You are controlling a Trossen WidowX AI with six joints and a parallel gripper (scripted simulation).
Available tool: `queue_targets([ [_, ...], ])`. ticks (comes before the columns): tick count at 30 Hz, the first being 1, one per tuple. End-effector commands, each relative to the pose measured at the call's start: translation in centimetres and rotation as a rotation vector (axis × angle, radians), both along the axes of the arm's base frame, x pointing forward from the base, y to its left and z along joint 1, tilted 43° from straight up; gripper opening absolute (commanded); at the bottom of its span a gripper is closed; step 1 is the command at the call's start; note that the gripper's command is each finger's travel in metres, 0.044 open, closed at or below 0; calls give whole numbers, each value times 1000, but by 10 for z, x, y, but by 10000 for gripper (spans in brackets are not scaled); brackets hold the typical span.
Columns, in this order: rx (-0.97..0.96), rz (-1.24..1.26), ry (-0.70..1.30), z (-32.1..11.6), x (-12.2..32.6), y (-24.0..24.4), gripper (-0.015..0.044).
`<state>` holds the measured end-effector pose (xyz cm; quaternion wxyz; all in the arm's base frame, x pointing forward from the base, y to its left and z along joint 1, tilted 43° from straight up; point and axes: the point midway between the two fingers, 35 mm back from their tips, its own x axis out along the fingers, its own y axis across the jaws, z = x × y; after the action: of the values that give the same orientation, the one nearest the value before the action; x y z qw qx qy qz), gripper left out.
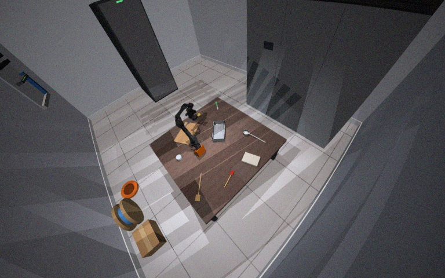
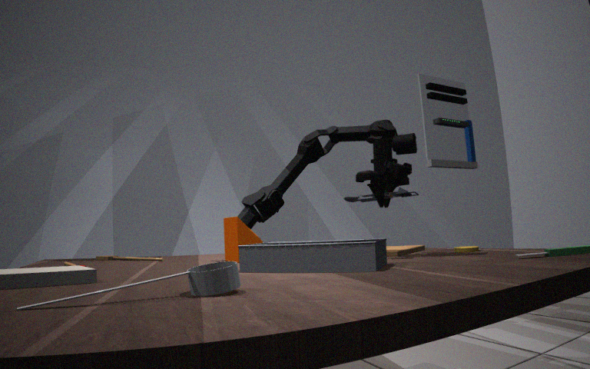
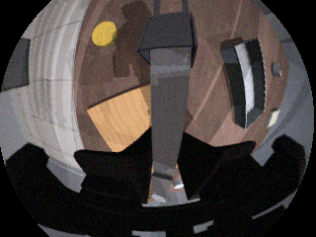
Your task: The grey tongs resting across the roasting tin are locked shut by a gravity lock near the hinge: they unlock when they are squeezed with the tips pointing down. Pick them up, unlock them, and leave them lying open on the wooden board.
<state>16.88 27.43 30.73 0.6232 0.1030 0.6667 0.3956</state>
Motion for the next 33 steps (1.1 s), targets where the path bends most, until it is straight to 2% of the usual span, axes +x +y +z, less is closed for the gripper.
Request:
queue_targets([
  [1, 19, 39, -42, 11, -21, 1, -150],
  [16, 110, 197, -168, 46, -97, -6, -150],
  [24, 111, 197, -198, 45, -98, -5, -150],
  [33, 135, 158, -433, 38, -98, 3, -150],
])
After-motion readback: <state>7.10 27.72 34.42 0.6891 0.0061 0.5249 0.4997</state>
